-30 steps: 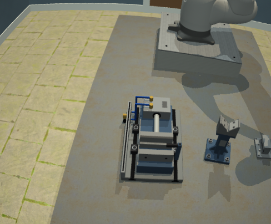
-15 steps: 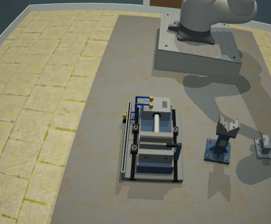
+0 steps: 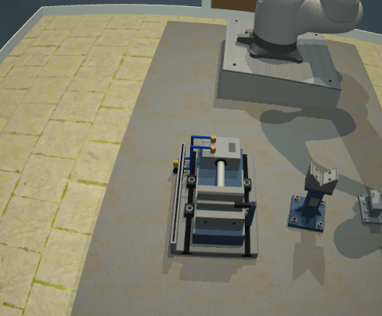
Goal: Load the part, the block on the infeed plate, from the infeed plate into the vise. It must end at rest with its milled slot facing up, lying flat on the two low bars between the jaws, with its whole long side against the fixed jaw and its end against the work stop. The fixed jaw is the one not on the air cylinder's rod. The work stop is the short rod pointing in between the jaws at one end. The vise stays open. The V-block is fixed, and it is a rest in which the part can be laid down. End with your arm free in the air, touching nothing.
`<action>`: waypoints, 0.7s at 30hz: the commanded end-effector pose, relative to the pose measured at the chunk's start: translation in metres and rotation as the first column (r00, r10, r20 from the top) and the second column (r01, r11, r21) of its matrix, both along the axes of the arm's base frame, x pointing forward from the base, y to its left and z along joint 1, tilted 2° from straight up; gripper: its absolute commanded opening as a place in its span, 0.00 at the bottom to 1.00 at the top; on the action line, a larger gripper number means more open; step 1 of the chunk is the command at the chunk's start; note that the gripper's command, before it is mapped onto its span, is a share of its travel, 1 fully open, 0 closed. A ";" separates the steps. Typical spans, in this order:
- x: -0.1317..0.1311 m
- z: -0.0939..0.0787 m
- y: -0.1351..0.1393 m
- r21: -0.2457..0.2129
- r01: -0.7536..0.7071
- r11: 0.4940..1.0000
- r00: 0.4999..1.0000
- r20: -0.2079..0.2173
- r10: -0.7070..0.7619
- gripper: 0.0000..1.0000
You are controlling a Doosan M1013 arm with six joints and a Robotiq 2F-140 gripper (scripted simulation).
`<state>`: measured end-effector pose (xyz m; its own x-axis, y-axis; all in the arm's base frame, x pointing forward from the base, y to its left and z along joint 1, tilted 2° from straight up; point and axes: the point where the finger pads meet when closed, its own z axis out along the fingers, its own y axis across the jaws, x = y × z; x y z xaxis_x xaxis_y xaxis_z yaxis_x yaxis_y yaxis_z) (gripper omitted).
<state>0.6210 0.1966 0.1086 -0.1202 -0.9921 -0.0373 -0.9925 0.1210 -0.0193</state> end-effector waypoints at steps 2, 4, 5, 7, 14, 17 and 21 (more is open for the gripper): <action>-0.001 -0.016 0.001 0.002 -0.005 1.000 1.000 -0.002 0.005 0.51; -0.001 -0.021 0.001 0.002 -0.005 1.000 1.000 -0.002 0.005 0.51; -0.001 -0.024 0.002 0.002 -0.005 1.000 1.000 -0.002 0.005 0.51; -0.001 -0.029 0.002 0.002 -0.005 1.000 1.000 -0.002 0.005 0.51; -0.001 -0.042 0.002 0.002 -0.005 1.000 1.000 -0.002 0.005 0.51; -0.001 -0.050 0.003 0.002 -0.005 1.000 1.000 -0.002 0.005 0.51; -0.001 -0.060 0.003 0.002 -0.005 1.000 1.000 -0.002 0.005 0.51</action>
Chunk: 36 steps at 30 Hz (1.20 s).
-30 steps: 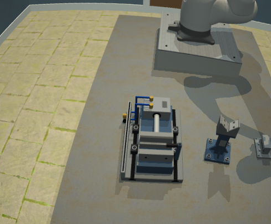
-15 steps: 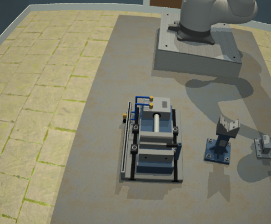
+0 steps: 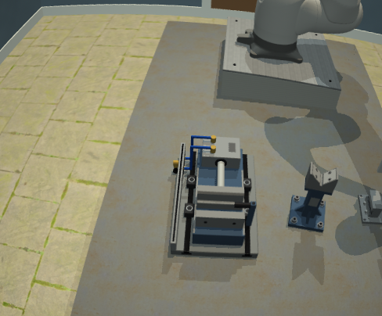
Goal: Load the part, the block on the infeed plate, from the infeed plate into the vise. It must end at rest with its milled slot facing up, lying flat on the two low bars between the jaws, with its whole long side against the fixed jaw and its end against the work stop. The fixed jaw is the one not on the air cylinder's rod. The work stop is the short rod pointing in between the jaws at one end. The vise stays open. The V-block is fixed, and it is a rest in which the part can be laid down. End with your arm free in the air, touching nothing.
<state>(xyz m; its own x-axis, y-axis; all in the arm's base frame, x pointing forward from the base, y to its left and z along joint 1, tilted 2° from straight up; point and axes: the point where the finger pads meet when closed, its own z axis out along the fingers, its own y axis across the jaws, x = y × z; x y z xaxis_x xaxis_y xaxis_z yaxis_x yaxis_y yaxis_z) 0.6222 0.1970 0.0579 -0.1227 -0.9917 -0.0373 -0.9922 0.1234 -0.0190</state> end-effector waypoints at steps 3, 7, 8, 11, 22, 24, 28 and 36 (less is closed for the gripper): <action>-0.002 -0.017 0.003 0.002 -0.007 1.000 1.000 -0.002 0.007 0.51; -0.002 -0.021 0.003 0.002 -0.007 1.000 1.000 -0.002 0.007 0.51; -0.002 -0.024 0.003 0.002 -0.007 1.000 1.000 -0.002 0.007 0.51; -0.002 -0.030 0.003 0.002 -0.007 1.000 1.000 -0.002 0.007 0.51; -0.001 -0.050 0.004 0.002 -0.007 1.000 1.000 -0.002 0.007 0.51; -0.001 -0.051 0.004 0.002 -0.007 1.000 1.000 -0.002 0.007 0.51; -0.001 -0.058 0.005 0.002 -0.007 1.000 1.000 -0.002 0.007 0.51; -0.001 -0.068 0.005 0.002 -0.007 1.000 1.000 -0.002 0.007 0.51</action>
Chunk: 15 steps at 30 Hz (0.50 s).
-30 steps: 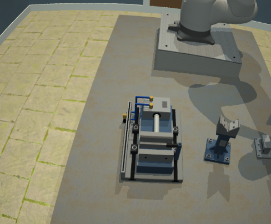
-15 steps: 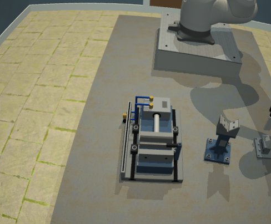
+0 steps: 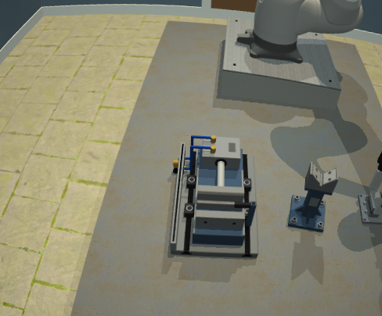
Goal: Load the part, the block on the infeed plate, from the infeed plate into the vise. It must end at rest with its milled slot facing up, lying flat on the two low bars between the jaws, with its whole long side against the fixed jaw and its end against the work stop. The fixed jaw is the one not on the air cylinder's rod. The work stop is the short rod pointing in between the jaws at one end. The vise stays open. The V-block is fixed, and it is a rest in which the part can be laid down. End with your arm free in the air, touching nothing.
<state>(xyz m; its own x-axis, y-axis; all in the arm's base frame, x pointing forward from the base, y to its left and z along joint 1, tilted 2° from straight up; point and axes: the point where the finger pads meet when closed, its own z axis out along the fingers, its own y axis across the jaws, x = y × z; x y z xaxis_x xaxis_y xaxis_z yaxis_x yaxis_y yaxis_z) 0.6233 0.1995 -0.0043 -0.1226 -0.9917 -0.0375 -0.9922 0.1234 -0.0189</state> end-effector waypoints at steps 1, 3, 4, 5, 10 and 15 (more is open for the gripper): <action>-0.002 -0.007 0.003 0.001 -0.007 1.000 1.000 -0.002 0.007 0.51; -0.002 -0.008 0.003 0.001 -0.007 1.000 1.000 -0.002 0.007 0.51; -0.002 -0.008 0.003 0.001 -0.007 1.000 1.000 -0.002 0.007 0.51; -0.002 -0.009 0.003 0.001 -0.007 1.000 1.000 -0.002 0.007 0.51; -0.002 -0.013 0.003 0.001 -0.007 1.000 1.000 -0.002 0.007 0.51; -0.002 -0.016 0.003 0.001 -0.007 1.000 1.000 -0.002 0.007 0.51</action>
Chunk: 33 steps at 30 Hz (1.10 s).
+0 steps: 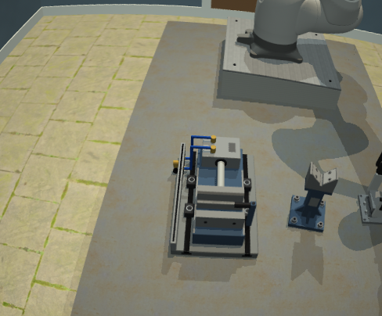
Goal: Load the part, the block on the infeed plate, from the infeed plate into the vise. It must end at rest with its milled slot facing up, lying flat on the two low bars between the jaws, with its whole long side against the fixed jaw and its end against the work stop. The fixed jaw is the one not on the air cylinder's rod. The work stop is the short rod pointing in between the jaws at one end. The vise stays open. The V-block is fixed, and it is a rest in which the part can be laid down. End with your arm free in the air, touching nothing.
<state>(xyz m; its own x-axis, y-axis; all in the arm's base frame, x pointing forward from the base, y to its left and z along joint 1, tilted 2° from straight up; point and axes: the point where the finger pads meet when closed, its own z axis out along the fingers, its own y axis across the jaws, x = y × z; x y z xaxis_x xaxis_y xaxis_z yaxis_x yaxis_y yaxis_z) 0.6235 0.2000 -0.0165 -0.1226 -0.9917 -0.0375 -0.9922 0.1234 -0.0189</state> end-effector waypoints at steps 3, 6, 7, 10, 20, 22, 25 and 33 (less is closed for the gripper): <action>-0.002 -0.005 0.002 0.001 -0.007 1.000 1.000 -0.002 0.007 0.51; -0.002 -0.006 0.002 0.001 -0.007 1.000 1.000 -0.002 0.007 0.51; -0.002 -0.006 0.002 0.001 -0.007 1.000 1.000 -0.002 0.007 0.51; -0.002 -0.007 0.003 0.001 -0.007 1.000 1.000 -0.002 0.007 0.51; -0.002 -0.008 0.003 0.001 -0.007 1.000 1.000 -0.002 0.007 0.51; -0.002 -0.008 0.003 0.001 -0.007 1.000 1.000 -0.002 0.007 0.51; -0.002 -0.008 0.003 0.001 -0.007 1.000 1.000 -0.002 0.007 0.51; -0.002 -0.008 0.003 0.001 -0.007 1.000 1.000 -0.002 0.007 0.51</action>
<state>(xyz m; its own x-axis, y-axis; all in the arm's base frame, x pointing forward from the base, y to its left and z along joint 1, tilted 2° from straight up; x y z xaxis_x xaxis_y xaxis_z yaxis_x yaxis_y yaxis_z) 0.6235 0.2003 -0.0221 -0.1226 -0.9917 -0.0377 -0.9922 0.1234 -0.0189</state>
